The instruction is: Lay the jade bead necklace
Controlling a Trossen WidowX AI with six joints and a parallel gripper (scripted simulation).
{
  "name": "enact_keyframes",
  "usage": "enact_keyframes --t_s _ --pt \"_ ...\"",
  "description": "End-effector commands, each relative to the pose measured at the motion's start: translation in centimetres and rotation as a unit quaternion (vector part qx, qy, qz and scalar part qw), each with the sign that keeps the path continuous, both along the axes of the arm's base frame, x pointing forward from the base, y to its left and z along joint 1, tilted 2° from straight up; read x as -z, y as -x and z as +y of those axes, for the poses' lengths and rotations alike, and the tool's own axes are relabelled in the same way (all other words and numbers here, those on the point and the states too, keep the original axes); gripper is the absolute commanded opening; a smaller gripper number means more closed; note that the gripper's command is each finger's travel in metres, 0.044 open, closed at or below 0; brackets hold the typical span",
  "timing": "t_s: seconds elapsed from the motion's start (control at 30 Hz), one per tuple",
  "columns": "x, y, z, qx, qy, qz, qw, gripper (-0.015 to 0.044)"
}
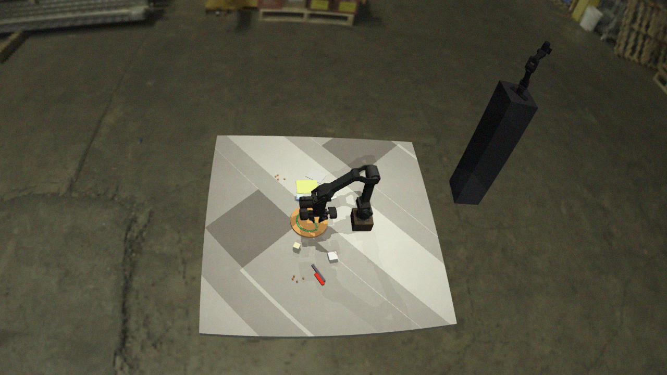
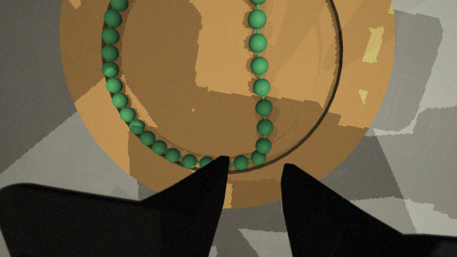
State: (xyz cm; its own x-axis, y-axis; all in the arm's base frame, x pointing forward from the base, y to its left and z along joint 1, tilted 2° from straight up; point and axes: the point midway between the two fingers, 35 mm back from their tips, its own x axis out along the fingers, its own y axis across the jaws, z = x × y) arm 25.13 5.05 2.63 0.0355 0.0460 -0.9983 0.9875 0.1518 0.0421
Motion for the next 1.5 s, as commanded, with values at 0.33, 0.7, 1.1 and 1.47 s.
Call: enact_keyframes --t_s 0.33,0.7,1.1,1.47 --pt "1.1 0.2 0.3 0.009 -0.001 0.0 1.0 0.012" --pt "2.7 0.3 0.4 0.01 0.0 0.004 1.0 0.012" --pt "4.1 0.6 0.5 0.011 0.0 0.007 1.0 0.012" --pt "3.9 0.4 0.5 0.009 0.0 0.004 1.0 0.0"
